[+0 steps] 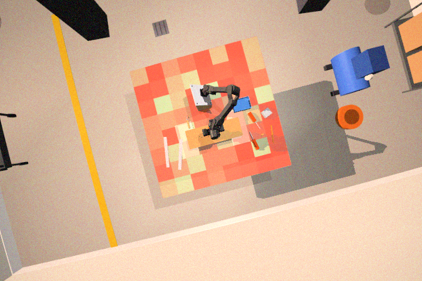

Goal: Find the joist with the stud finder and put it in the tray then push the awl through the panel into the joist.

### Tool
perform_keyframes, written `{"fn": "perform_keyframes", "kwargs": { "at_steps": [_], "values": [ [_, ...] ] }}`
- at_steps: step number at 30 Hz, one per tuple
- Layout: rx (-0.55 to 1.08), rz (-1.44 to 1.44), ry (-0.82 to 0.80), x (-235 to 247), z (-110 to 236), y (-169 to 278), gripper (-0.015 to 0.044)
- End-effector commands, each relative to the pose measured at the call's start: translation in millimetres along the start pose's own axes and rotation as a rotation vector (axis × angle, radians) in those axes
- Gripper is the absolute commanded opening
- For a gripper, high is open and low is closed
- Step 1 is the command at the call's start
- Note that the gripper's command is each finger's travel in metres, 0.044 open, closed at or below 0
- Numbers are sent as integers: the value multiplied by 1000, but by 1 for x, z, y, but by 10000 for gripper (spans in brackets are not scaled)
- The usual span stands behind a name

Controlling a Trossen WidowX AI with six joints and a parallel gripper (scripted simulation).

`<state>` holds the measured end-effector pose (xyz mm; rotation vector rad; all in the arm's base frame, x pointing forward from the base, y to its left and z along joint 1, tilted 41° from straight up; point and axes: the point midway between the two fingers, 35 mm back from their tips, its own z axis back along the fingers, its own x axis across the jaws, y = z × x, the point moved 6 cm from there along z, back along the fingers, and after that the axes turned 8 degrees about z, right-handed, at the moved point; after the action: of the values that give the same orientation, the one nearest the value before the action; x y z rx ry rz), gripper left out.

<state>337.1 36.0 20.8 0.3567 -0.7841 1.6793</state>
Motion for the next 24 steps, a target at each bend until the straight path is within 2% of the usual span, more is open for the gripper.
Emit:
{"fn": "perform_keyframes", "kwargs": {
  "at_steps": [1, 24],
  "values": [
    [1, -1, -1, 7, 0, 0, 0],
    [1, -1, -2, 42, 0, -5, 0]
  ]
}}
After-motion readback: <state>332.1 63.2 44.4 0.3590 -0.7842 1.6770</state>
